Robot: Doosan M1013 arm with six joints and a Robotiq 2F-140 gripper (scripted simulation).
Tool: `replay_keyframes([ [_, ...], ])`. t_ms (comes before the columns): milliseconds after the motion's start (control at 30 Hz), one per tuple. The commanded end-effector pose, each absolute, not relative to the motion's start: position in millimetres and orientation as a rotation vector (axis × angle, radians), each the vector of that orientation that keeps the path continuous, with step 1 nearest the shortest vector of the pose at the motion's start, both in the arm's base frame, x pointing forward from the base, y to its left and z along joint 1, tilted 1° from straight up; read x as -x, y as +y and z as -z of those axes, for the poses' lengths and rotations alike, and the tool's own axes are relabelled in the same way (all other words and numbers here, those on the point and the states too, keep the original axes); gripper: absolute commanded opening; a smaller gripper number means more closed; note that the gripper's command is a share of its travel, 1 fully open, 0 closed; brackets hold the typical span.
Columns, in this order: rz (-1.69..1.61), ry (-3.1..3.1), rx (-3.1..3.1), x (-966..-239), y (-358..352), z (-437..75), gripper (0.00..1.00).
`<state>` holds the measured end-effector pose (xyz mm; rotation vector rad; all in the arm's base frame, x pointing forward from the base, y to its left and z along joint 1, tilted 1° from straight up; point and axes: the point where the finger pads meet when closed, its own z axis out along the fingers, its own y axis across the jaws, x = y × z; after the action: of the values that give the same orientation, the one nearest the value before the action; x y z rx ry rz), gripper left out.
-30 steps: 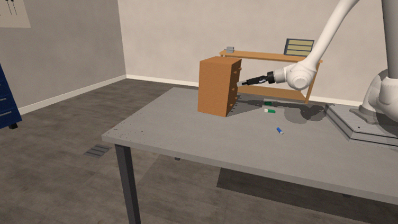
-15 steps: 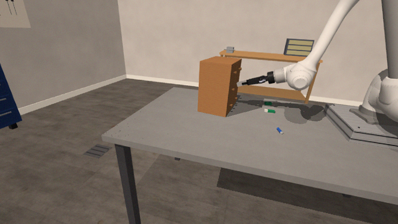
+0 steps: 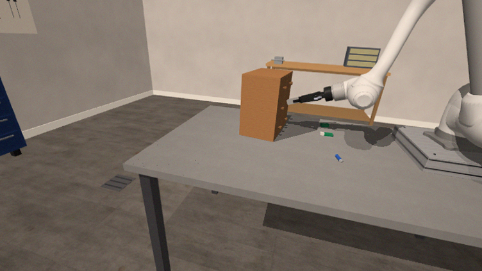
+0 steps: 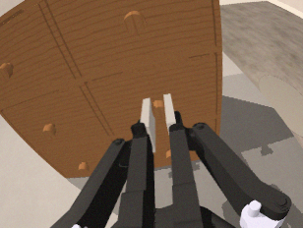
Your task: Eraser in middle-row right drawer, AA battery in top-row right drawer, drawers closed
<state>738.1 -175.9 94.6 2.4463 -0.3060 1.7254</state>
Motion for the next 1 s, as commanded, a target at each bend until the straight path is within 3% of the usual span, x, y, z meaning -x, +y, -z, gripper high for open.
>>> replay_keyframes([
  [0,-1.726,-0.306,-2.446,-737.0,-175.6,-94.7,0.08],
  [967,-1.726,-0.306,-2.446,-713.6,-169.8,-94.6,0.08],
])
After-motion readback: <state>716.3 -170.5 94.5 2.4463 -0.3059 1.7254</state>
